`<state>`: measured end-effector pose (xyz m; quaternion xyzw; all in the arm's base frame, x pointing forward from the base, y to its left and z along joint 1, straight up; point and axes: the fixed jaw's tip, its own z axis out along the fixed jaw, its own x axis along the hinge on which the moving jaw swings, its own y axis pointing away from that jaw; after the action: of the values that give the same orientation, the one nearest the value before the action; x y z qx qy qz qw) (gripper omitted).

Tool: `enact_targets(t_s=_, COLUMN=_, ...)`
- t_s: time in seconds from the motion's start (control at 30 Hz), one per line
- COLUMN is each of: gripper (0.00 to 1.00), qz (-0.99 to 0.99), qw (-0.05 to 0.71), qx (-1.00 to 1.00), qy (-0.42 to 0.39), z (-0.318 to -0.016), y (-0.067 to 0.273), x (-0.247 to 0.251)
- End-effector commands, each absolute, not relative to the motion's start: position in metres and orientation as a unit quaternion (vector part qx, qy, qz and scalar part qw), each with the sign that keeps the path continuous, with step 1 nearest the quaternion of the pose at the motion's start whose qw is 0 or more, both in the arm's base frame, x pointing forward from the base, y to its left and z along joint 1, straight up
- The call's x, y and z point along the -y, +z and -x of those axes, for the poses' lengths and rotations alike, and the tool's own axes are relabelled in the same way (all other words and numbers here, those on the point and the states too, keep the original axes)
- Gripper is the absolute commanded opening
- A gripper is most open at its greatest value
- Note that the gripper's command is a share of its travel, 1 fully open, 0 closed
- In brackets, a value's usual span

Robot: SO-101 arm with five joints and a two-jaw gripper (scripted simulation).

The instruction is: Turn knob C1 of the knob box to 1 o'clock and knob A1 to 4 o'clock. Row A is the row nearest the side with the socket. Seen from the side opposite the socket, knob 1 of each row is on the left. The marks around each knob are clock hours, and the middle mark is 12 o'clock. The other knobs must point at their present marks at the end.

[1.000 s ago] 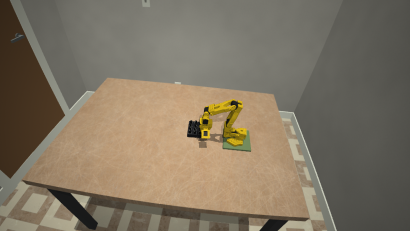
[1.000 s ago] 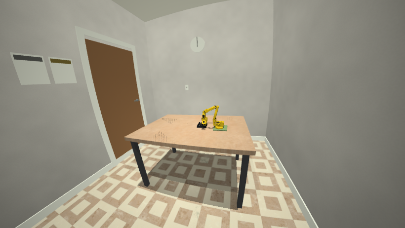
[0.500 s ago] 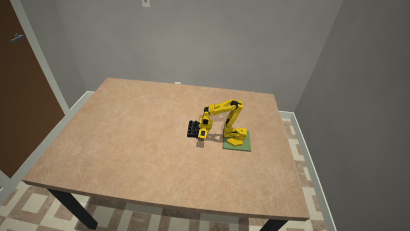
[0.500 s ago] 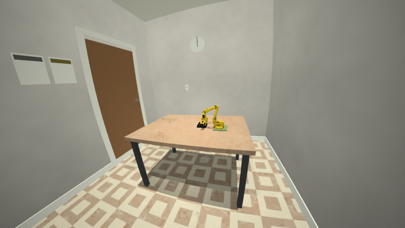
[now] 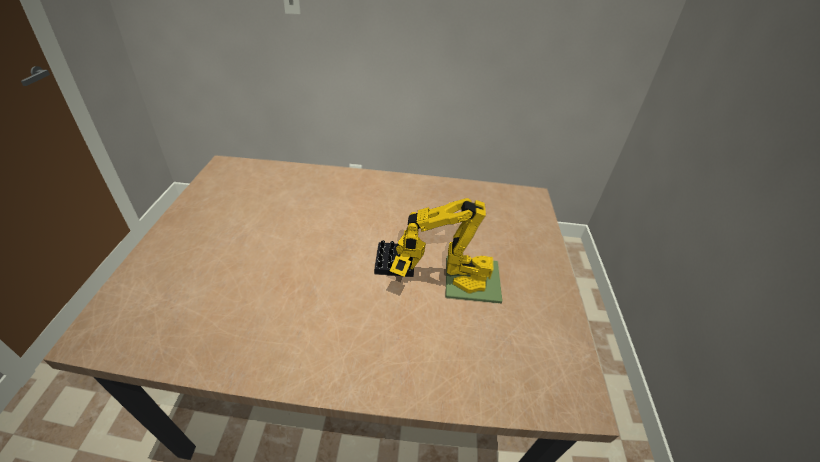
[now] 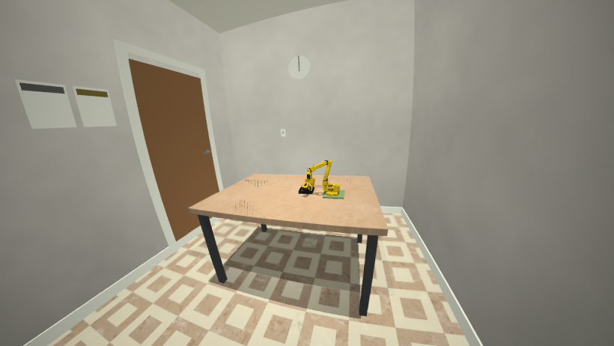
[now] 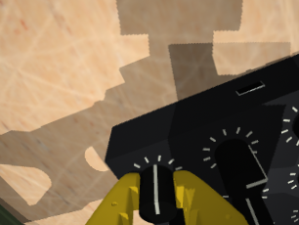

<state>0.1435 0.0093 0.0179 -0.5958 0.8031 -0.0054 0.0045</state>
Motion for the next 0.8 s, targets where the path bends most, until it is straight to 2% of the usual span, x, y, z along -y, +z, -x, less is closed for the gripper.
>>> enact_targets(t_s=0.0, gripper=0.01, qz=0.565, qw=0.0, qx=-0.825, qy=0.0, z=-0.1429, y=0.0173, x=-0.0093)
enact_targets(t_s=0.77, gripper=0.01, qz=0.405, qw=0.0, qx=-0.914, qy=0.0, z=-0.144, y=0.0173, x=-0.0111)
